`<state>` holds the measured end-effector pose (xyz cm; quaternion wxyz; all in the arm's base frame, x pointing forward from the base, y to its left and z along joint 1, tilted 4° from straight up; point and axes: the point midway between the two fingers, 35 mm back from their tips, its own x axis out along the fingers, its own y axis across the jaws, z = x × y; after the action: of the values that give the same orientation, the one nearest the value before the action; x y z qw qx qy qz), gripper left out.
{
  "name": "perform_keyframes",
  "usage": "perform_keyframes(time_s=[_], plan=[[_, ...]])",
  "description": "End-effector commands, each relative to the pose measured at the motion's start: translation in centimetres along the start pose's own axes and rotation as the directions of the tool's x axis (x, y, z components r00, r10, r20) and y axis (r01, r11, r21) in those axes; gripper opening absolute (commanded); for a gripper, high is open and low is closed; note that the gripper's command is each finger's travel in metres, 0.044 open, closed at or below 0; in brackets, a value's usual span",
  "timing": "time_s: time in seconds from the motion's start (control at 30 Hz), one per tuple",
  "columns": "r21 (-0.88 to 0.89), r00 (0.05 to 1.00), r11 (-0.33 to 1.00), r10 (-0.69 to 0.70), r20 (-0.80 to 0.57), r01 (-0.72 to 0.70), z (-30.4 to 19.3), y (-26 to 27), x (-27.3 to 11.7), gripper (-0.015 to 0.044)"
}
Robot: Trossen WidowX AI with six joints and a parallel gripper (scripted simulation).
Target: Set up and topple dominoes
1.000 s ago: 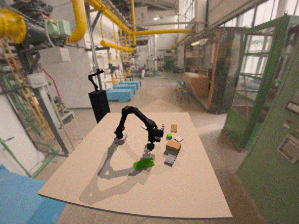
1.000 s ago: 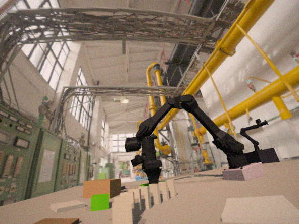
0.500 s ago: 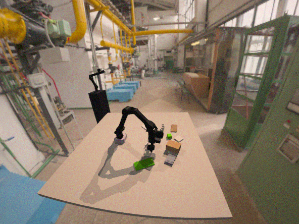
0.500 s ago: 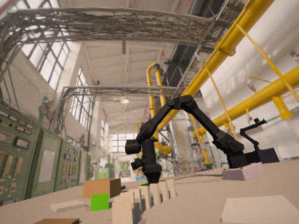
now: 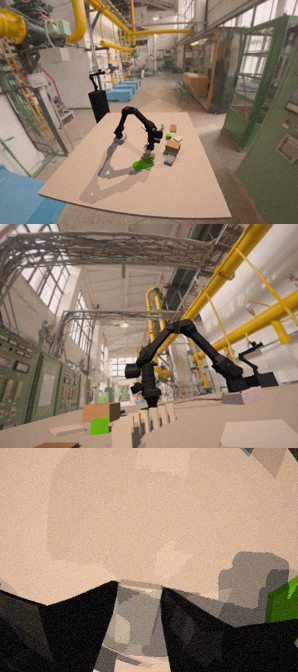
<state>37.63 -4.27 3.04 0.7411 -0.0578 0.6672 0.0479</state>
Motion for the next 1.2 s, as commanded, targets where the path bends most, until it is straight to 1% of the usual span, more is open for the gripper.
perform_keyframes(time_s=[0.0,0.17,0.23,0.7,0.77,0.93,1.0,1.17], plan=[[0.003,1.0,1.0,0.002,0.001,-0.002,0.0,0.0,0.0,0.0107],[0.003,1.0,1.0,0.002,0.001,-0.002,0.0,0.0,0.0,0.0107],[0.003,1.0,1.0,0.002,0.001,-0.002,0.0,0.0,-0.7,0.0107],[0.003,1.0,1.0,0.002,0.002,-0.002,0.7,-0.1,-15.4,0.0107],[0.003,1.0,1.0,0.002,0.002,-0.002,0.7,-0.1,-16.0,0.0107],[0.001,1.0,1.0,0.002,0.002,-0.002,0.5,-0.4,-16.0,0.0107],[-0.019,1.0,1.0,0.0,-0.001,0.0,-1.3,-2.2,-16.2,0.0107],[-0.09,1.0,0.996,-0.005,-0.009,0.004,-8.4,-6.8,-16.3,0.0107]])
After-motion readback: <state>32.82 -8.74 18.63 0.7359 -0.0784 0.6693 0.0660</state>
